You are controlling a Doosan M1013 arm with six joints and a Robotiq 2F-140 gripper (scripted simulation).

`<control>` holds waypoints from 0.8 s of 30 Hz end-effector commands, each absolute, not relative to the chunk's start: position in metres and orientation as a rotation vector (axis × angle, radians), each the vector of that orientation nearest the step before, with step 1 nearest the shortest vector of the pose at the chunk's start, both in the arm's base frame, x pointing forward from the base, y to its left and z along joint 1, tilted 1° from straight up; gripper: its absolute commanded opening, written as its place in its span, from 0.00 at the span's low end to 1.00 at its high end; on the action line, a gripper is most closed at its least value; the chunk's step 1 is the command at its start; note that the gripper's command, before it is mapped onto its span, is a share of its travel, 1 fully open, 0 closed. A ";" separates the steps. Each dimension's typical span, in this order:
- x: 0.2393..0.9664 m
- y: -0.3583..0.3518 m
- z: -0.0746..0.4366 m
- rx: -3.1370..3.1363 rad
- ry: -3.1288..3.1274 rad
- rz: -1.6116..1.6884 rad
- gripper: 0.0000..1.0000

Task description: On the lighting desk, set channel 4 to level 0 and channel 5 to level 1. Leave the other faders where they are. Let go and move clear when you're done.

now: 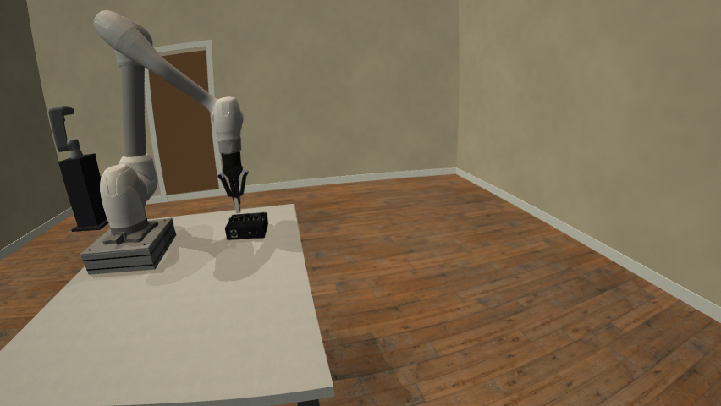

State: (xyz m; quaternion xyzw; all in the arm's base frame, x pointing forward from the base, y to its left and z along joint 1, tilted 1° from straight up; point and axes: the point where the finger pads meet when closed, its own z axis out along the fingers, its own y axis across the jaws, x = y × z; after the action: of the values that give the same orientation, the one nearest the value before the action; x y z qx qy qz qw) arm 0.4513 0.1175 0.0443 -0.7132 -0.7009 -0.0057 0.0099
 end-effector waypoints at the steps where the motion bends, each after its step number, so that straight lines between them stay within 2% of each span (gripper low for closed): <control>1: 0.451 0.118 0.044 -2.226 -2.188 -0.018 0.10; 24: 0.451 0.117 0.038 -2.226 -2.188 -0.018 0.10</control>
State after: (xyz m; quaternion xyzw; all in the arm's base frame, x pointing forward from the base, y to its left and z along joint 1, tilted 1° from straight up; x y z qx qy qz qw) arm 0.4514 0.1173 0.0394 -0.7132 -0.7009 -0.0057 0.0100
